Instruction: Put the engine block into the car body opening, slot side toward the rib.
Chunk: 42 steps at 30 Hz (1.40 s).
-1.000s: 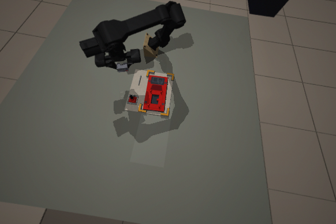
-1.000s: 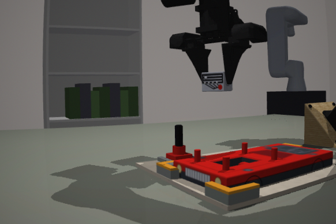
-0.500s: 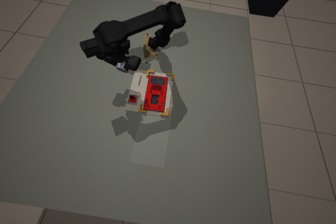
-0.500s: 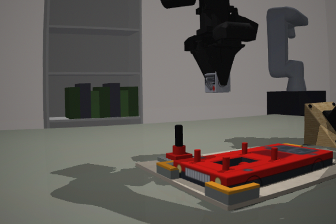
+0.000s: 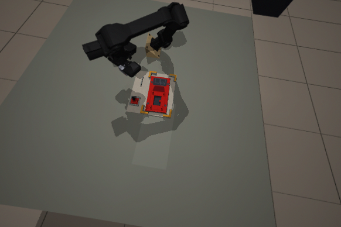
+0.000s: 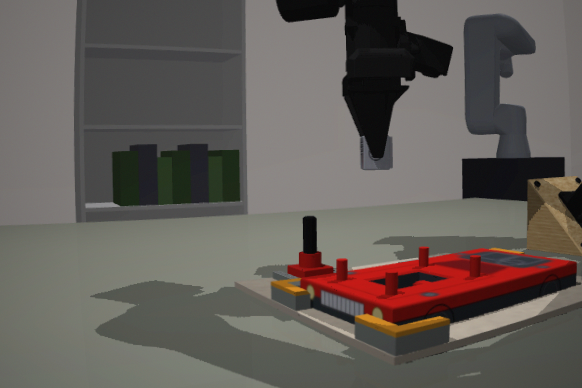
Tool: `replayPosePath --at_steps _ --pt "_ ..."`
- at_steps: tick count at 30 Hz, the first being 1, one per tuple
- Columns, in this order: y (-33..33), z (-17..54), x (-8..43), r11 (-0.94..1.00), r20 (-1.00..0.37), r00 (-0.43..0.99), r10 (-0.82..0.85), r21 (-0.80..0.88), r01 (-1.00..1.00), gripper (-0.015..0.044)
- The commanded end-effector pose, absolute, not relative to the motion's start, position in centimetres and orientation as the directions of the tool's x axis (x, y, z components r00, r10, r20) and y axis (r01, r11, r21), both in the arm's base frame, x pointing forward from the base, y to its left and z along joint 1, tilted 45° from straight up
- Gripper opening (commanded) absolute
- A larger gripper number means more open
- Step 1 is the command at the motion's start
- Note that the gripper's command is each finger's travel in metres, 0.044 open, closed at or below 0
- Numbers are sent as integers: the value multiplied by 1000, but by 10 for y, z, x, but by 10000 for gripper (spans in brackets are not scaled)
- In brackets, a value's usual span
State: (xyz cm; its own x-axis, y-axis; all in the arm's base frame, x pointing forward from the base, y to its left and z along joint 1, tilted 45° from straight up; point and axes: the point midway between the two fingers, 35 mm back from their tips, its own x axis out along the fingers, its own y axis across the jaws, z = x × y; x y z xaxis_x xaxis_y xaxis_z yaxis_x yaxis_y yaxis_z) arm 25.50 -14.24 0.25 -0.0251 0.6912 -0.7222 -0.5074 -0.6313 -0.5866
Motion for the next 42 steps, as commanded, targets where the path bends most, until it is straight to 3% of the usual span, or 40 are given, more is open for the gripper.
replayPosePath --at_steps 1,42 --pt "-136 -3 254 -615 -719 -23 695 -578 -536 0" --pt "-88 -52 253 -614 -717 -22 696 -580 -536 0"
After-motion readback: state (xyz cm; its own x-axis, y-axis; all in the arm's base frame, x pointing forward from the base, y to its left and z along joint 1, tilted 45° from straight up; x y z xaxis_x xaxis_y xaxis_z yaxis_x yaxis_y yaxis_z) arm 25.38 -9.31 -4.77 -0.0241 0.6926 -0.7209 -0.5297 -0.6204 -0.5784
